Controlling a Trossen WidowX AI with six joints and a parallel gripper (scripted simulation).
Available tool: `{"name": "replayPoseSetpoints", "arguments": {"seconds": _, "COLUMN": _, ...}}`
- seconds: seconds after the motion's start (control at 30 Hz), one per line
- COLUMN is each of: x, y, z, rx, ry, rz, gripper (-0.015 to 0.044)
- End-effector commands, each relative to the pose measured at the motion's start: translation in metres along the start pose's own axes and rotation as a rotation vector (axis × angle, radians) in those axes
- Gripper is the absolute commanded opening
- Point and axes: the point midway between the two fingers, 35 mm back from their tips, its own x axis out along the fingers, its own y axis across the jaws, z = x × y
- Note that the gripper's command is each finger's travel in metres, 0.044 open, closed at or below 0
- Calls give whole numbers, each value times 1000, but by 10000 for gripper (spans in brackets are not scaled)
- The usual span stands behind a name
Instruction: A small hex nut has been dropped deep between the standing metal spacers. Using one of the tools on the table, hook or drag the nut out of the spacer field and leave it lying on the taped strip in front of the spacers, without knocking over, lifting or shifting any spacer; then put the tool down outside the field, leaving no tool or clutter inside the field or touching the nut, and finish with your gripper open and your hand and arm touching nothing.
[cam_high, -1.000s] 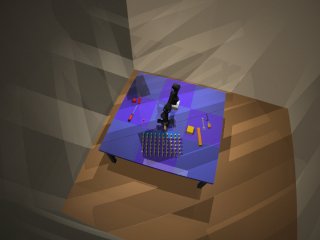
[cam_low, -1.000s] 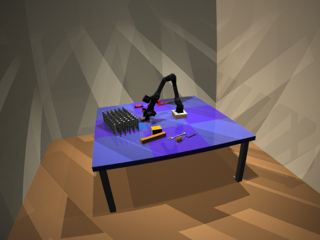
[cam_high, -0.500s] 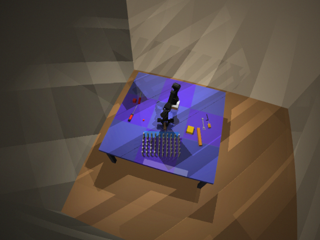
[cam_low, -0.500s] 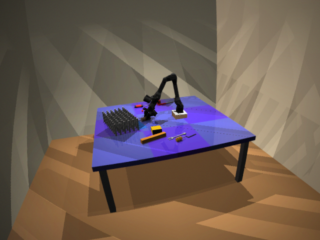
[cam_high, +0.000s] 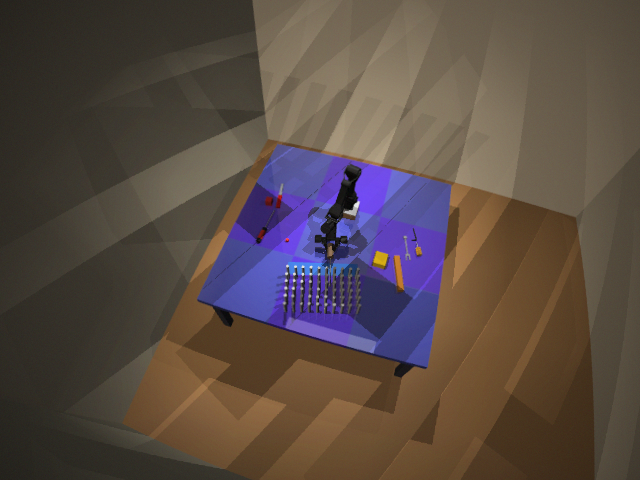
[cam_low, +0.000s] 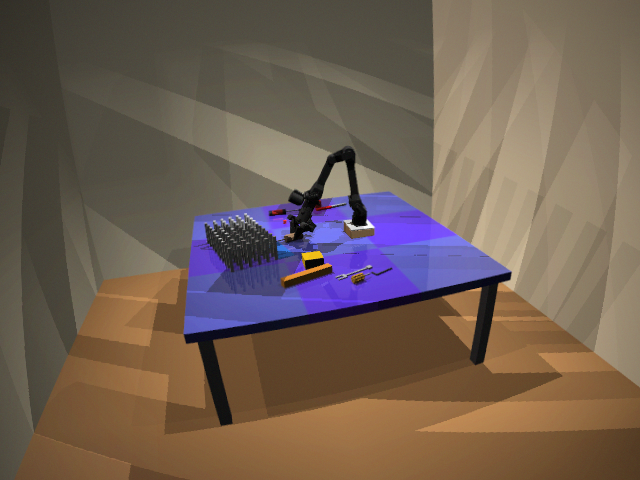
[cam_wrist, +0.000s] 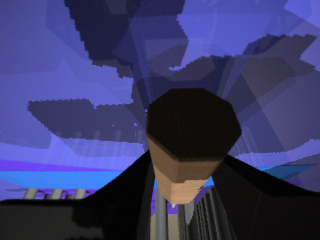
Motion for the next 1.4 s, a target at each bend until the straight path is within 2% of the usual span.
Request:
{"name": "replayPoseSetpoints", "arguments": {"seconds": 0.0, "x": -3, "y": -1, "z": 3, "rx": -4, "ry": 3, "rz": -2, "gripper": 0}}
{"name": "replayPoseSetpoints", "arguments": {"seconds": 1.37, "x": -19, "y": -1, "z": 29, "rx": -4, "ry": 1, "rz": -2, "gripper": 0}}
